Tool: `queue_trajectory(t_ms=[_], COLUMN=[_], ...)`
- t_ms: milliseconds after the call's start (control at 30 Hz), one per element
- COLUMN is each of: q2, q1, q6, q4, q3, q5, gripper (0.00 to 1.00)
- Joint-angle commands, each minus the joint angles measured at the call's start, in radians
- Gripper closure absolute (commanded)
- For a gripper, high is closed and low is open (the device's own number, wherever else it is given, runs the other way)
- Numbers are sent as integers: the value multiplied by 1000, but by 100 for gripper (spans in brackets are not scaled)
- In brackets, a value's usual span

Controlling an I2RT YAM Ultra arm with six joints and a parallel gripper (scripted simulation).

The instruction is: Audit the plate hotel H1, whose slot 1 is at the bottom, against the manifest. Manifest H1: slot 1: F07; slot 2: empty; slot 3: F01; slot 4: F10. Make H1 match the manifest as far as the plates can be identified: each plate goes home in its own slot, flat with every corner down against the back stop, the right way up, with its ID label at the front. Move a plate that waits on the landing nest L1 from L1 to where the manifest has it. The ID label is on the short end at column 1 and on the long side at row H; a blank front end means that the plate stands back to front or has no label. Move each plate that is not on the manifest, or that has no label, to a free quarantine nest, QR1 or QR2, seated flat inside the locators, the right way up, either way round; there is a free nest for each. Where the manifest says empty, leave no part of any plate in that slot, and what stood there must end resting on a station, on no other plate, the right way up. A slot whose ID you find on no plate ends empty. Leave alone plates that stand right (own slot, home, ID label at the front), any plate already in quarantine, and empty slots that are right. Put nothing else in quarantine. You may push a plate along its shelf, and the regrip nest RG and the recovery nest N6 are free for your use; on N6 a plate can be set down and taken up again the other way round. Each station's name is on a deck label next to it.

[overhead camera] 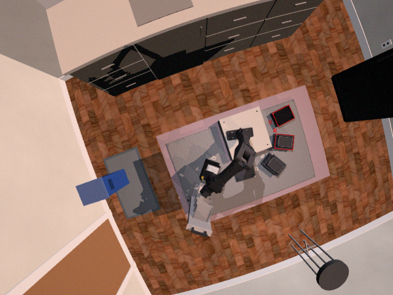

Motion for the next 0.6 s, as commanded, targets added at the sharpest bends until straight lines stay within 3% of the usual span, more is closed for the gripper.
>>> queue_trajectory(t_ms=[0,567], q2=[-7,3], q1=[1,1], q6=[1,1], q4=[13,50], q3=[1,-25], q5=[-1,-1], gripper=[14,14])
